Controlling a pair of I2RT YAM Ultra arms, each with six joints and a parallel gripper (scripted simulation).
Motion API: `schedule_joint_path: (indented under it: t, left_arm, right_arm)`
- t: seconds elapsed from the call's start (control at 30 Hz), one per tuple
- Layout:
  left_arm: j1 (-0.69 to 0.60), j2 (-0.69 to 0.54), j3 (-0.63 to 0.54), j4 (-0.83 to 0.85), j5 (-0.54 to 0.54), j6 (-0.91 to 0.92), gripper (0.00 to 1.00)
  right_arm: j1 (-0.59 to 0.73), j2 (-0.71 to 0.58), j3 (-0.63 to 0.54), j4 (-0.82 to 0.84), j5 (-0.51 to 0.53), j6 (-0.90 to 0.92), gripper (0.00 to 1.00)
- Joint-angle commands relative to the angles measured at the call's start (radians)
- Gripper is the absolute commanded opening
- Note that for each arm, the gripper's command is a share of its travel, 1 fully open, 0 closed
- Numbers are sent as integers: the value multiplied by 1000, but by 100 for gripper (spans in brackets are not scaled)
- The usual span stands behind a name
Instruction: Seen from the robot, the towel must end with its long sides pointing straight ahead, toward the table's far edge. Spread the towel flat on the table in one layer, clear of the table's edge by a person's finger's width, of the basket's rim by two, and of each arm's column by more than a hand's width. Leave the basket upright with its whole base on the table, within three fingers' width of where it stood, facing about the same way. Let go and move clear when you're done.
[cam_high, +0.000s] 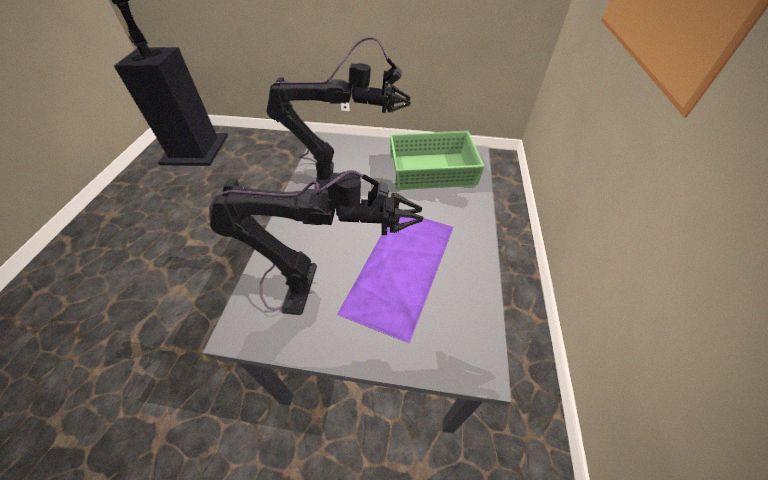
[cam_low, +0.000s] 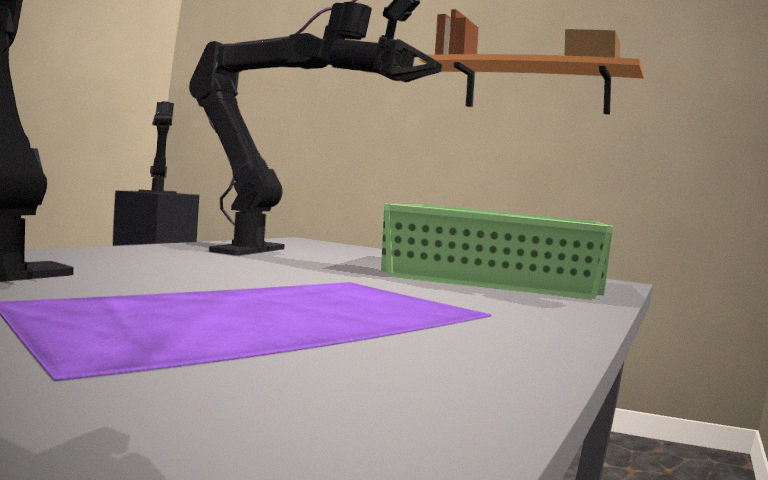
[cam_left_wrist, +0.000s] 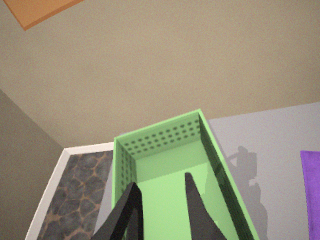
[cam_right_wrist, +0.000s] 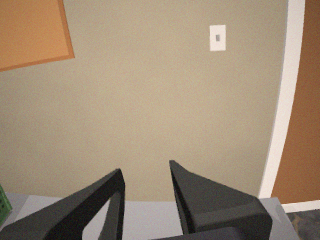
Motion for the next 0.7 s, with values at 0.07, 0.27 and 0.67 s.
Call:
schedule_joint_path:
  t: [0.07,0.27,0.67]
  left_arm:
    - [-99,48,71,-208,-69,-3,34]
    - [-173,105,111,-324,-105,-25,34]
    - [-339,355,242,-599,-103,-114,34]
  right_arm:
    - [41,86,39,-78,-112,-99,34]
    - [72,171,79,-129,-162,-163,34]
    - [162,472,270,-316,-282,-362,34]
